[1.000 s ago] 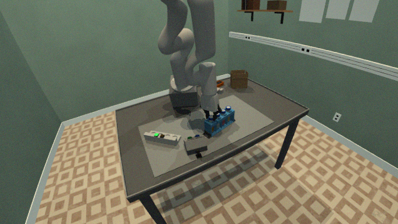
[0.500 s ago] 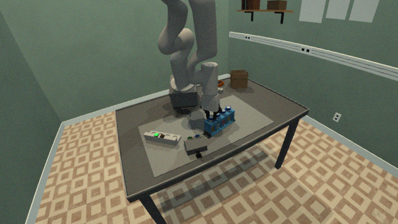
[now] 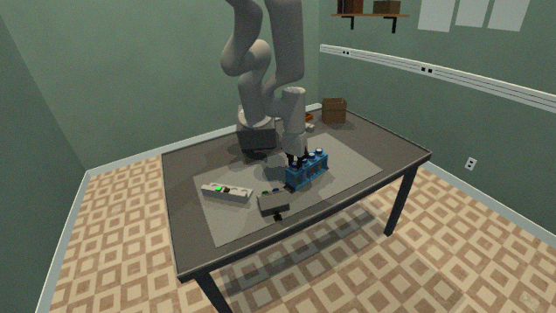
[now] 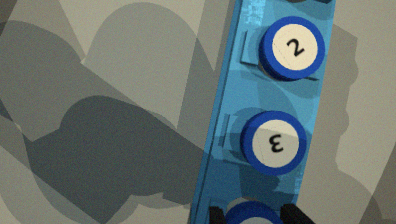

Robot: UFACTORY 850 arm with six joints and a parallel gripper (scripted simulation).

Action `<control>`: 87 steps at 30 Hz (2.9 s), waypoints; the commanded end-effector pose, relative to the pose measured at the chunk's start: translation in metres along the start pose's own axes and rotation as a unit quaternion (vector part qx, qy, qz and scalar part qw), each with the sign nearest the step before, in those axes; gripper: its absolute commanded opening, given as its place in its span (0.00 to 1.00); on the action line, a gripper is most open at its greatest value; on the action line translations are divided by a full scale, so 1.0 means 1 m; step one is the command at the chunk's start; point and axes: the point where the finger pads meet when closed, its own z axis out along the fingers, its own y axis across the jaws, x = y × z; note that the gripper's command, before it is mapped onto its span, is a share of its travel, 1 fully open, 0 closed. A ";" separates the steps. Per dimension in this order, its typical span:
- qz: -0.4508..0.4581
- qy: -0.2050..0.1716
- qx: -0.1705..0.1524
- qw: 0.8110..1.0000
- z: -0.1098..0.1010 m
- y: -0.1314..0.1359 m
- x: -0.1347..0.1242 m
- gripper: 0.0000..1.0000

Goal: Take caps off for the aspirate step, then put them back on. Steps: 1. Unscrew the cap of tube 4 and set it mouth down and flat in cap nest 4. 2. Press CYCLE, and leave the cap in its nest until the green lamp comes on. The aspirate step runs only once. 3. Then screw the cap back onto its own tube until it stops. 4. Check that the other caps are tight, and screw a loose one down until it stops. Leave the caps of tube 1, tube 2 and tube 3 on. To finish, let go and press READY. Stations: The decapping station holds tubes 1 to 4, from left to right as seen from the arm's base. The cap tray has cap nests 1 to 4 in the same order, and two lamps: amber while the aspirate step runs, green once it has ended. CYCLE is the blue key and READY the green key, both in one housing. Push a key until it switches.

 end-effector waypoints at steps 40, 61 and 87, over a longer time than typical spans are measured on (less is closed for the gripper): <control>0.244 0.002 -0.005 0.970 0.000 0.000 0.000 0.46; -0.134 0.000 -0.005 0.991 0.000 0.000 0.000 0.46; -0.279 -0.001 -0.005 0.960 0.000 0.000 0.000 0.00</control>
